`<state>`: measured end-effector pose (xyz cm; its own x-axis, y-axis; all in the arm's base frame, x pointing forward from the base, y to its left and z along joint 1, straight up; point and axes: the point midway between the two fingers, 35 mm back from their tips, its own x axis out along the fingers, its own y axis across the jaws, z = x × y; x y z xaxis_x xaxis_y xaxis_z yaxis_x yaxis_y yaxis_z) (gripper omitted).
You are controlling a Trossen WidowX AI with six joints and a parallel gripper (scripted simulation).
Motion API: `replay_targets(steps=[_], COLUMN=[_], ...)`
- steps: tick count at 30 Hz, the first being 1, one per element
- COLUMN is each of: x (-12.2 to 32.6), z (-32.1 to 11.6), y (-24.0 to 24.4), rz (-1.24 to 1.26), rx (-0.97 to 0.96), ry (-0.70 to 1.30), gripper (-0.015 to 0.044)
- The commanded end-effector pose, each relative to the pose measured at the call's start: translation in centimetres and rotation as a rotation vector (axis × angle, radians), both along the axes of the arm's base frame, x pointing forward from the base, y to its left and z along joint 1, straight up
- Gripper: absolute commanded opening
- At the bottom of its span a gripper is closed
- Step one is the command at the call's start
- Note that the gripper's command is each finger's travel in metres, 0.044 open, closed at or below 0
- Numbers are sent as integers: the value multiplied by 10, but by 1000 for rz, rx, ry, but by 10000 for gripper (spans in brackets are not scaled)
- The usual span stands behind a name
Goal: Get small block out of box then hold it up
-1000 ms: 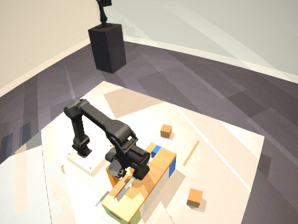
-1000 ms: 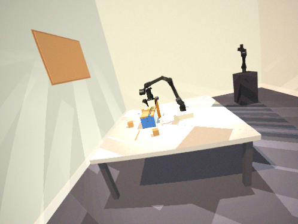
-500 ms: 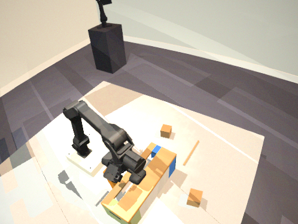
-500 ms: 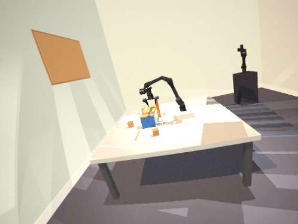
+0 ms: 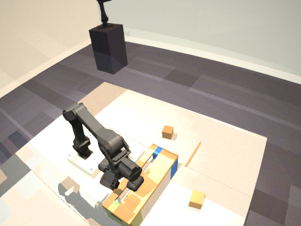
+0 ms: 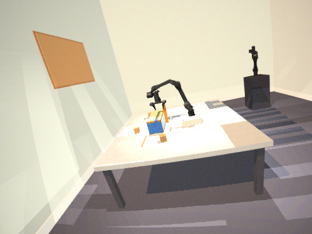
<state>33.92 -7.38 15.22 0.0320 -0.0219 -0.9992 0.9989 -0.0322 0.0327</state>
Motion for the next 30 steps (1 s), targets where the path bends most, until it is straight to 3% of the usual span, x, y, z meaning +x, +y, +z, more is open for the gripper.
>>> replay_targets(steps=[1,19,30], x=[0,-4,-4], z=[0,0,-1], y=[-6,-35,-29], rz=[2,2,0], rx=[-3,-6,7], ry=[0,1,1], gripper=[400,400,400])
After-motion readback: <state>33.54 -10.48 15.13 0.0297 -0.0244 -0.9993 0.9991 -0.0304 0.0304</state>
